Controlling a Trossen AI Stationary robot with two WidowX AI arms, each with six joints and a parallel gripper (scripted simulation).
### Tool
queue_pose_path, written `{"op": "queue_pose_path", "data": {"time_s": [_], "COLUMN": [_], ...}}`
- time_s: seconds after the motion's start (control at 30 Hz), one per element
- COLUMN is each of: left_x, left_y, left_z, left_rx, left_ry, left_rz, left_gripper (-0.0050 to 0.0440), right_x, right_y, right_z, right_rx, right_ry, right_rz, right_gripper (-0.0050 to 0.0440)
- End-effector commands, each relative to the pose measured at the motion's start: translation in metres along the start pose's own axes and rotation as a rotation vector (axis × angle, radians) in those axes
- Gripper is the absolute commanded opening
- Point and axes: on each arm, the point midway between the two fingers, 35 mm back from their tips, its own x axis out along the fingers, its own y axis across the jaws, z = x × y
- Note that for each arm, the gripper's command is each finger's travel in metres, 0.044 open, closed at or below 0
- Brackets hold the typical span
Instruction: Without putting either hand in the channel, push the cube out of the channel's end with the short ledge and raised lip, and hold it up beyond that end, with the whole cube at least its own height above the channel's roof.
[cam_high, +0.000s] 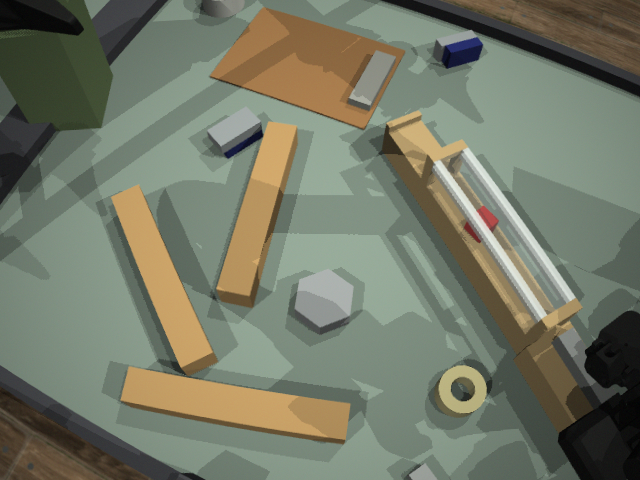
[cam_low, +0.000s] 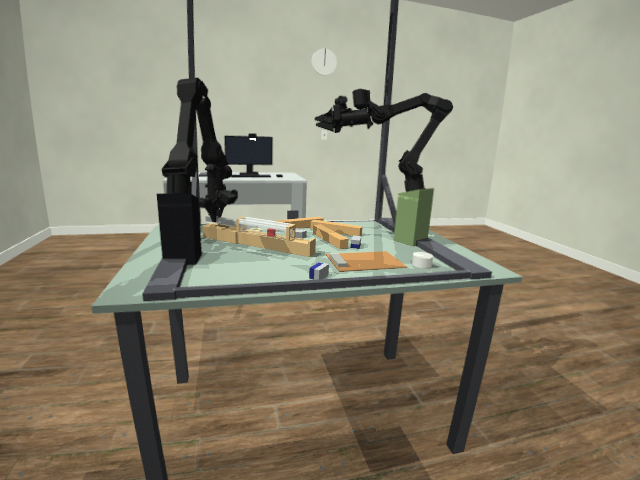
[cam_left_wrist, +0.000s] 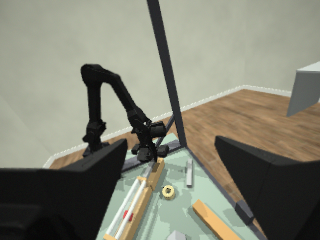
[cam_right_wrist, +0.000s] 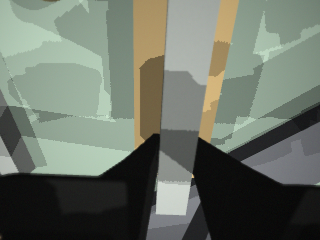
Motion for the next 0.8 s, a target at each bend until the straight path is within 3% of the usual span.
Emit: {"op": "queue_pose_path", "data": {"time_s": [0.0, 0.67, 0.77], "left_x": [-0.0013, -0.0013, -0.0013], "left_y": [0.0002, 0.0002, 0.0002], "left_z": [0.0066, 0.0066, 0.0066], "left_rx": [0.003, 0.003, 0.003], "left_ry": [-0.017, -0.017, -0.017], "left_rz": [0.001, 0.001, 0.001], "left_gripper": [0.0400, 0.0400, 0.0400], "right_x": [0.0026, 0.0108, 0.0106], "right_y": [0.0031, 0.0027, 0.0024], "right_z": [-0.0011, -0.0009, 0.0081], "right_rx": [0.000, 0.002, 0.001], "right_ry": [0.003, 0.002, 0.002], "right_rz": [0.010, 0.008, 0.008], "right_gripper": [0.0000, 0.0000, 0.0000]}}
